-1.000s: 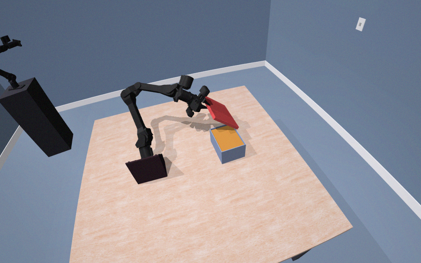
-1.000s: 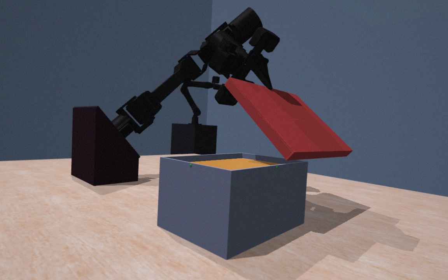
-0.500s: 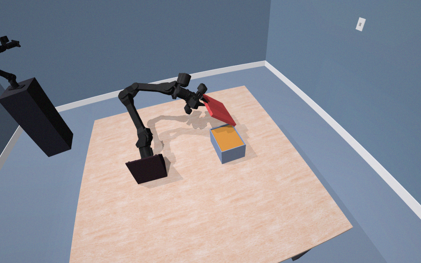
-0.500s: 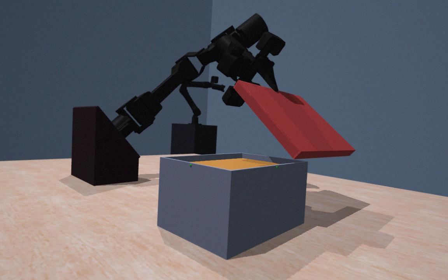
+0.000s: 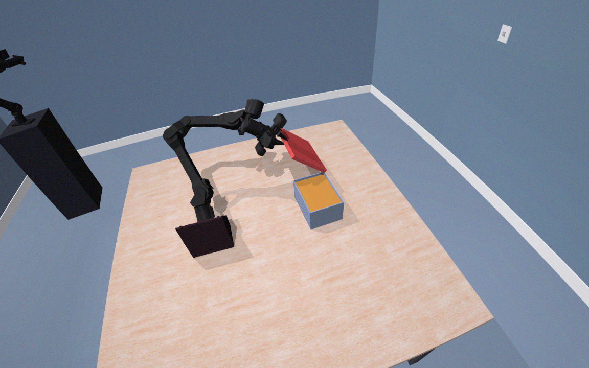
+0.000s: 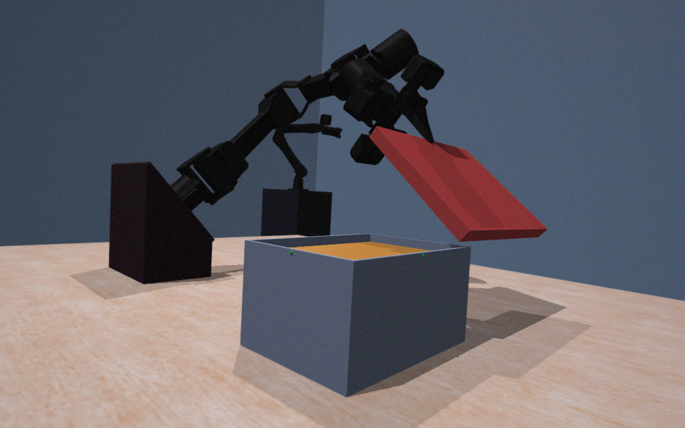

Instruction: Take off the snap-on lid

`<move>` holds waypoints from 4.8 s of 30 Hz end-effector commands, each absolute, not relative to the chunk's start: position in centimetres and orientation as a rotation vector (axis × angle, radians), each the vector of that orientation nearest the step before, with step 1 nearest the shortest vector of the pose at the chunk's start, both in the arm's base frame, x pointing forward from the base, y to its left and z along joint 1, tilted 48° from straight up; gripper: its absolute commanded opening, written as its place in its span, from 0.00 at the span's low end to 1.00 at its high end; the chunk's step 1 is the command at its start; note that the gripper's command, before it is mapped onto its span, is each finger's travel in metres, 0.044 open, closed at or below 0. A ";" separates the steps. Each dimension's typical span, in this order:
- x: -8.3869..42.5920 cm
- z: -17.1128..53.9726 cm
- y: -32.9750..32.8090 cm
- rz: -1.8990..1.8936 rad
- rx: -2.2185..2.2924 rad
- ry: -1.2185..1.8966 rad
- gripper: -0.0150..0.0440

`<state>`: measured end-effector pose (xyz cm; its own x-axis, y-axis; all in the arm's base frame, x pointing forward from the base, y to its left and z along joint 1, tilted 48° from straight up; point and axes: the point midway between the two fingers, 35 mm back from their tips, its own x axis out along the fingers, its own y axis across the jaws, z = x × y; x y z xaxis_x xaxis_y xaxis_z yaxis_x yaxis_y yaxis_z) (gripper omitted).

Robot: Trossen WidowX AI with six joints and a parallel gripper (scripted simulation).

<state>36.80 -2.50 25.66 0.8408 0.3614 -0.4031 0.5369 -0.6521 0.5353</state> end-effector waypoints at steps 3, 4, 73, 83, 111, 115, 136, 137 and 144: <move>36.7 27.1 -1.8 -0.337 2.348 0.634 0.25; 36.7 27.2 -1.6 -0.337 2.348 0.634 0.25; 36.6 29.6 4.6 -0.331 2.352 0.633 0.25; 36.7 29.1 5.2 -0.331 2.353 0.633 0.25; 37.0 27.6 6.8 -0.329 2.354 0.633 0.25; 37.0 27.4 7.1 -0.329 2.354 0.633 0.25; 37.3 26.3 8.3 -0.328 2.355 0.633 0.25; 37.3 26.3 8.3 -0.328 2.355 0.633 0.25; 37.4 25.9 8.7 -0.328 2.356 0.633 0.25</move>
<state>37.20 8.72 25.96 0.8438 0.3641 -0.3942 0.5331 -0.6528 0.5382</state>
